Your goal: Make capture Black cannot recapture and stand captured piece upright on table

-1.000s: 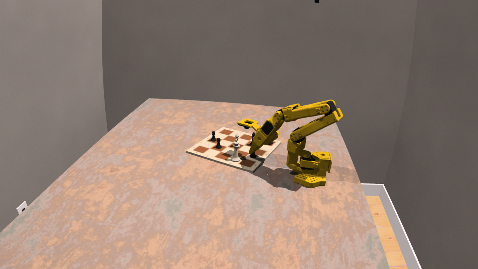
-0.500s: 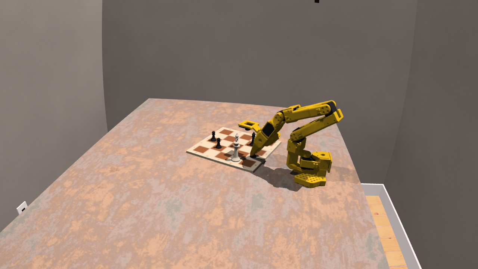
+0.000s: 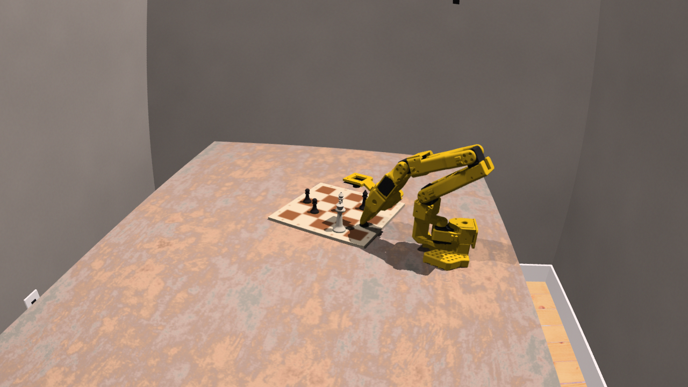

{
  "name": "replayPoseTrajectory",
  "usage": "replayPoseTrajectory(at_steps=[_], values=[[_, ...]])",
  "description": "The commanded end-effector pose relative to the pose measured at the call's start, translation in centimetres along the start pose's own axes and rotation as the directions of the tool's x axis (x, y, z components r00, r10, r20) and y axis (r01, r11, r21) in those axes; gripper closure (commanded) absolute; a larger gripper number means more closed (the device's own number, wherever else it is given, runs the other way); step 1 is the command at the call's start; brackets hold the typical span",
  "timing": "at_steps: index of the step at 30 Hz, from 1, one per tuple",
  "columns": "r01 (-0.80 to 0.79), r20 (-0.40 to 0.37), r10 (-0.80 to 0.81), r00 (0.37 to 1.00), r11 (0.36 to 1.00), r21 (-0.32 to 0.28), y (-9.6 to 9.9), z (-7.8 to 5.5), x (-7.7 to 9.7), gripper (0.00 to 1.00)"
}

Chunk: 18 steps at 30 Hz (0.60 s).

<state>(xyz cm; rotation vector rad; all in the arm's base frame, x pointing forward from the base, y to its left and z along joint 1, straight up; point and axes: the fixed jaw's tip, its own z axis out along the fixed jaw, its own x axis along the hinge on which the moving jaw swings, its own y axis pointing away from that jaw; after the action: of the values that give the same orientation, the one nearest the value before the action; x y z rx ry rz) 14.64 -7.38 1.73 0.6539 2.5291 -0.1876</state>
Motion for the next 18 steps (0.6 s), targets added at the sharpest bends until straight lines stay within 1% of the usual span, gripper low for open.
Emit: replayPoseTrajectory(at_steps=[1,18], values=[[0.002,-0.001,-0.002,1.0,1.0,-0.006,0.19,-0.08,0.02,0.91],[0.002,-0.001,-0.002,1.0,1.0,-0.006,0.17,-0.21,-0.17,0.91]])
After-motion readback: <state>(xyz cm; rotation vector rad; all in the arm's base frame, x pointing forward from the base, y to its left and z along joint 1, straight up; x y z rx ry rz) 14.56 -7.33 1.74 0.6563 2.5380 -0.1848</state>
